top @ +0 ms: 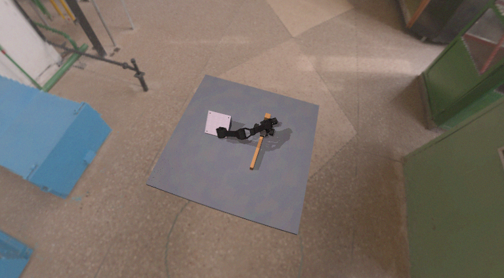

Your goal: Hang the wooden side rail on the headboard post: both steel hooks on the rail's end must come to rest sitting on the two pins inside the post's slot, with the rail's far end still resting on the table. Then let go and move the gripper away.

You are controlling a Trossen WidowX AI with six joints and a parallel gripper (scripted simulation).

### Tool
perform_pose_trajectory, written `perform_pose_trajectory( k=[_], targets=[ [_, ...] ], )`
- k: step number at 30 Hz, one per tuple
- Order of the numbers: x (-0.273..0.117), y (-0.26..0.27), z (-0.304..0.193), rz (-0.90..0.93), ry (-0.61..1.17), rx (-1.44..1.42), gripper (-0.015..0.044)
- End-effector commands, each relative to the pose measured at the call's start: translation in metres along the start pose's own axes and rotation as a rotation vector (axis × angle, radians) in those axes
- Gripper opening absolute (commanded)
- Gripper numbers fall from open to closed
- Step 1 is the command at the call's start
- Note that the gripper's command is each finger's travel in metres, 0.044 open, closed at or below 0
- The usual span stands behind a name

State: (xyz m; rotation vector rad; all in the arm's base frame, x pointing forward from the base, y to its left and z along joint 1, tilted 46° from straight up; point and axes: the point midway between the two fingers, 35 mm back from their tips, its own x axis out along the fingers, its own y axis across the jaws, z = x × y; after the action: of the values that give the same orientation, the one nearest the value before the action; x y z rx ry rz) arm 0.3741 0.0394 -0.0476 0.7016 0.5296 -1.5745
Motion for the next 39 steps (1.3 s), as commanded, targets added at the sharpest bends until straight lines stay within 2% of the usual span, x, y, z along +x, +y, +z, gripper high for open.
perform_pose_trajectory(
  k=[1, 39],
  targets=[
    [-0.0023, -0.0002, -0.003, 0.008, 0.007, -0.004, 0.0],
    [0.004, -0.0001, -0.003, 0.008, 0.007, -0.004, 0.0]
  ],
)
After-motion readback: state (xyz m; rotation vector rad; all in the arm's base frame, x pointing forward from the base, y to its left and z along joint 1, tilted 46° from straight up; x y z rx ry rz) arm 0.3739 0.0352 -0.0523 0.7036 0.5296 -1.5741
